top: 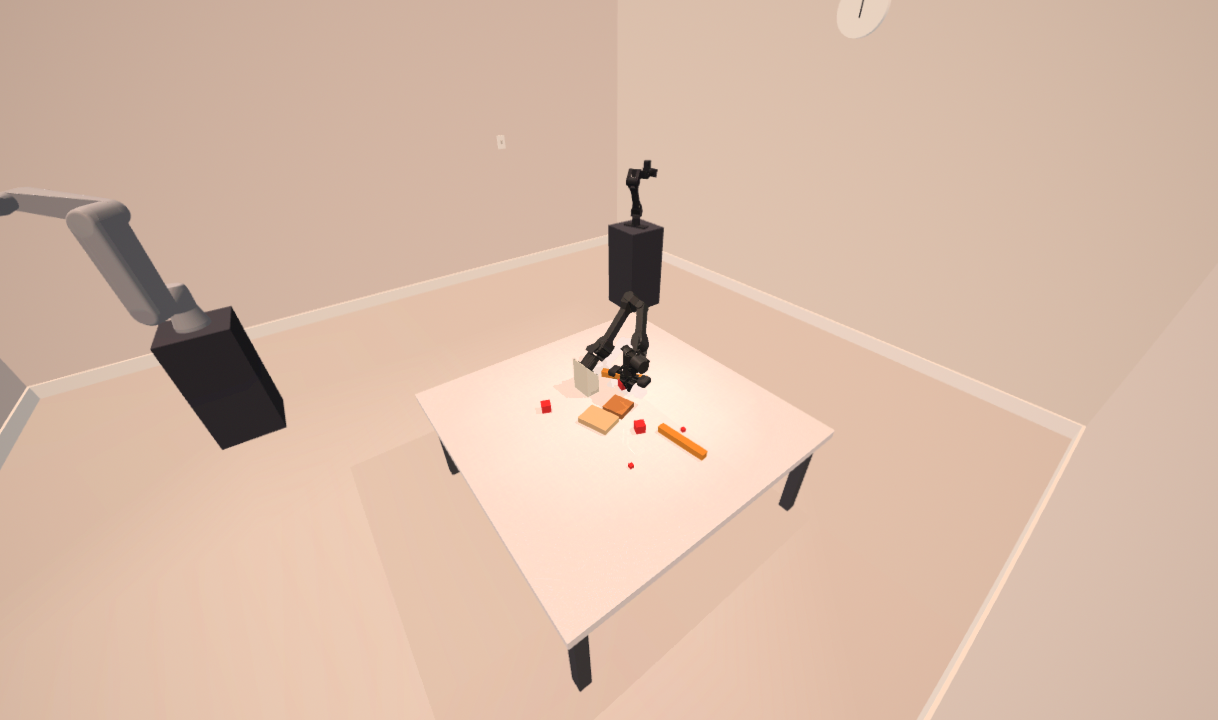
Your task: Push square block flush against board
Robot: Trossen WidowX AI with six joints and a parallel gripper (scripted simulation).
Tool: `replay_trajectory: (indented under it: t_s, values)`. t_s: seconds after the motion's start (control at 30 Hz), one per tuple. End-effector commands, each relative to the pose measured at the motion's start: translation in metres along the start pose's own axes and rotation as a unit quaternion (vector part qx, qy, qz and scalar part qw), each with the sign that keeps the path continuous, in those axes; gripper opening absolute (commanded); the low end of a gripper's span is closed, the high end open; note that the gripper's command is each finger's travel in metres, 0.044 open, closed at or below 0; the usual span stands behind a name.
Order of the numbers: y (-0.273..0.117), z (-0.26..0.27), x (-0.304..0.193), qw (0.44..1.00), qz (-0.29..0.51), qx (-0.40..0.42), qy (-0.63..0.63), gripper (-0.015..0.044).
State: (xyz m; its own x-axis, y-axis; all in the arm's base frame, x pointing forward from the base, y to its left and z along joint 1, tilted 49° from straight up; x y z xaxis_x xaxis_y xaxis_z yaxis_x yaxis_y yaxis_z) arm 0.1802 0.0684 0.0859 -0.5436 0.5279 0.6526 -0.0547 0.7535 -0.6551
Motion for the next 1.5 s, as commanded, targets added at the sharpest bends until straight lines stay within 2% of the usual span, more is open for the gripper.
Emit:
replay_trajectory:
  t_s: [0.0,0.1,1.47]
  values:
    - [0.029,0.005,0.0,1.0,-0.004,0.008,0.004,0.0]
    - [0.045,0.006,0.003,1.0,-0.007,0.007,0.004,0.0]
    - [0.044,0.007,-0.021,1.0,-0.003,0.008,0.004,0.0]
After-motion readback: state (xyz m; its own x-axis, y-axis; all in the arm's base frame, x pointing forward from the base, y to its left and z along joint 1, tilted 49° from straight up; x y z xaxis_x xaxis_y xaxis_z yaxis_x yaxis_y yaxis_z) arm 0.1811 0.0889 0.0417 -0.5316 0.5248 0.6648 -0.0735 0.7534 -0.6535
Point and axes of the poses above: the point midway between the two fingers, 35 mm back from their tips, its own y axis out along the fingers, its own z axis across the jaws, x = y × z, the point moved 6 cm from there along -y, back along the fingers, and after that the axes turned 12 degrees about -y, right-handed, at the moved point
